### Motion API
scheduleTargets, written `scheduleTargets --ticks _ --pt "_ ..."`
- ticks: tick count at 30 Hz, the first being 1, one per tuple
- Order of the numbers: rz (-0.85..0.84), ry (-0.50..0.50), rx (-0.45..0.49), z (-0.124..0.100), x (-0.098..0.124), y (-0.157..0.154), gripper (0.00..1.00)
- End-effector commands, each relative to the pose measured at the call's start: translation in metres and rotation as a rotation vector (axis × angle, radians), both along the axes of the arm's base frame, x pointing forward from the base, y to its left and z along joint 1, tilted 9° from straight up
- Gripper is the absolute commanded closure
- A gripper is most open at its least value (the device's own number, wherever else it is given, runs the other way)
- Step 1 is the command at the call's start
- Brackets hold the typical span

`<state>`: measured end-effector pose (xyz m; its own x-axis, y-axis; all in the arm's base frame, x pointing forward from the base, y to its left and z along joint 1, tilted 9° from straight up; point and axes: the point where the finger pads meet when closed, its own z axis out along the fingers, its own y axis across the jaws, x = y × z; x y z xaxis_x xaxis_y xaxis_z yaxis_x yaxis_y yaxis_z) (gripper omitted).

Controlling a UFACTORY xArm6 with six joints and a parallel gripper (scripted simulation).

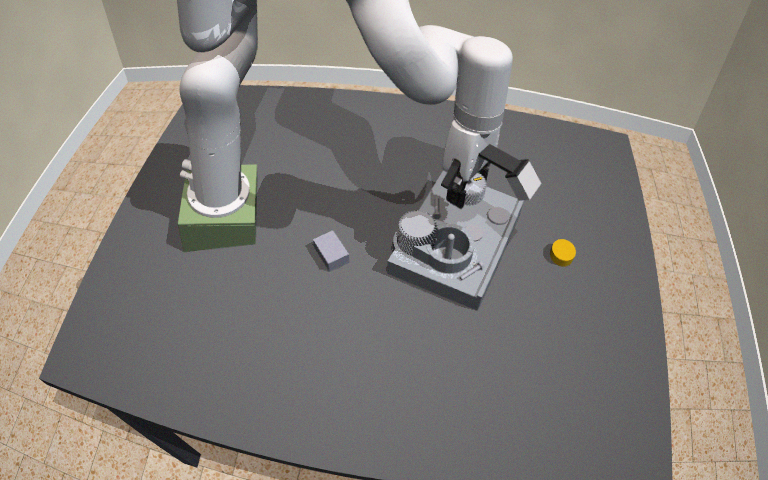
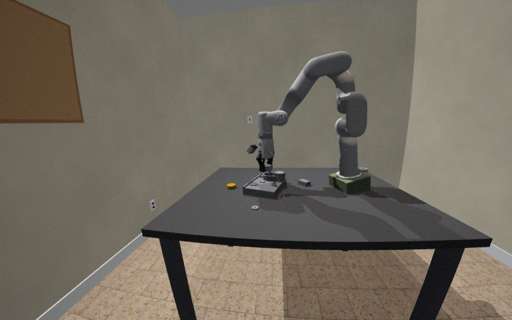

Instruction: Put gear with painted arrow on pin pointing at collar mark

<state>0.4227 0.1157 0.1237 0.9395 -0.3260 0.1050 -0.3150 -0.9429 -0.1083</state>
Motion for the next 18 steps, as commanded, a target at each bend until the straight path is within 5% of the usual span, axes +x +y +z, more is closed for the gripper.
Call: scheduleTargets --ticks 1,18 --pt "0.001 -0.005 0.006 -0.0033 -0.0014 -0.0692 1.0" --pt "0.144 -0.014 -0.013 -0.004 0.0001 -0.0779 1.0"
